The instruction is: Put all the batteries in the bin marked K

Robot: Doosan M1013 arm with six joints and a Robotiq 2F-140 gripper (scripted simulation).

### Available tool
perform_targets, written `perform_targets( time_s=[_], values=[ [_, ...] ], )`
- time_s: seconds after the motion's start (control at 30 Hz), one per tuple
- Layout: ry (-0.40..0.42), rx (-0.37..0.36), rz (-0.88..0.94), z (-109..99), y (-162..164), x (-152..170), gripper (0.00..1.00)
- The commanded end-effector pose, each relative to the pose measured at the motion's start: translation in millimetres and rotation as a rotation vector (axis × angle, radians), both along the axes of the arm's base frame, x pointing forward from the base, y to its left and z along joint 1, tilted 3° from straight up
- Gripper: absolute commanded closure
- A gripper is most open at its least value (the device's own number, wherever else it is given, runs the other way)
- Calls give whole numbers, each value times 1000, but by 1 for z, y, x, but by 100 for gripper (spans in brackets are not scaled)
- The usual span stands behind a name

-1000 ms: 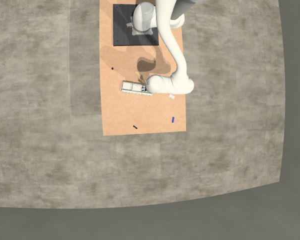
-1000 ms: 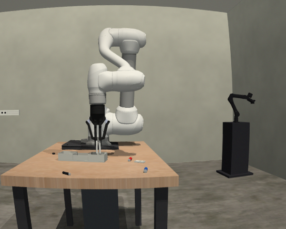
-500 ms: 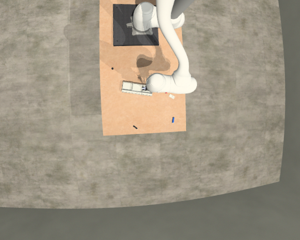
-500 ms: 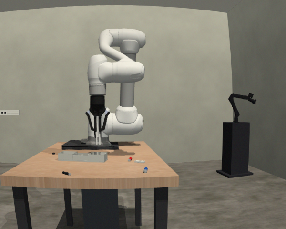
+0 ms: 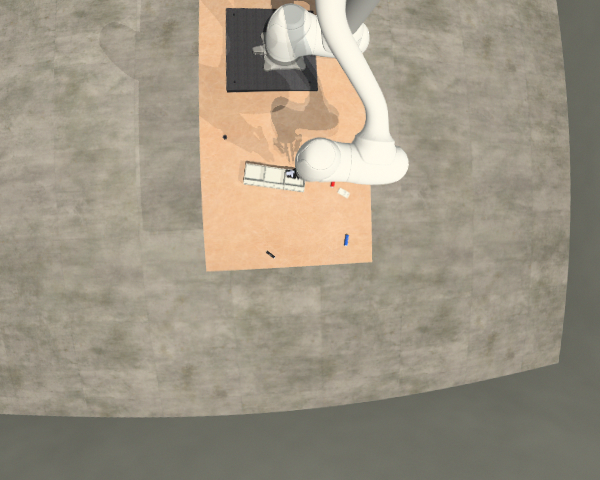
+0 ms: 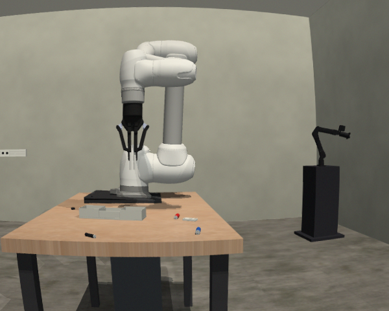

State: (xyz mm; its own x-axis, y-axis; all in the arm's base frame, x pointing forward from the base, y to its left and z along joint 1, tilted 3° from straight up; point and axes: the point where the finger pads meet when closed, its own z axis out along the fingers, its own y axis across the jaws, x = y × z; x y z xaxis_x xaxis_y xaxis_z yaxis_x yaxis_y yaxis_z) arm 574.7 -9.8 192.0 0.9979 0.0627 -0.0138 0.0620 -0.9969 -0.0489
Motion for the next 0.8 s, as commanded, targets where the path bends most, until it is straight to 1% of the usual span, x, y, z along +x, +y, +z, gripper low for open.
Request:
perform_targets(
  time_s=[0.0, 0.07, 0.1, 0.17, 0.33, 0.4, 0.43, 0.77],
  values=[
    [-1, 0, 0, 2, 0, 1, 85],
    [-1, 0, 0, 2, 0, 1, 85],
    [2, 0, -50, -2, 7, 1, 74],
    [7, -2, -150, -11, 21, 3, 74],
    [14, -2, -291, -33, 56, 6, 74],
    [14, -2, -291, -33, 56, 6, 74],
    [16, -5, -352, -37, 63, 7, 74],
    [16, -5, -352, -81, 134, 13, 74]
  ],
)
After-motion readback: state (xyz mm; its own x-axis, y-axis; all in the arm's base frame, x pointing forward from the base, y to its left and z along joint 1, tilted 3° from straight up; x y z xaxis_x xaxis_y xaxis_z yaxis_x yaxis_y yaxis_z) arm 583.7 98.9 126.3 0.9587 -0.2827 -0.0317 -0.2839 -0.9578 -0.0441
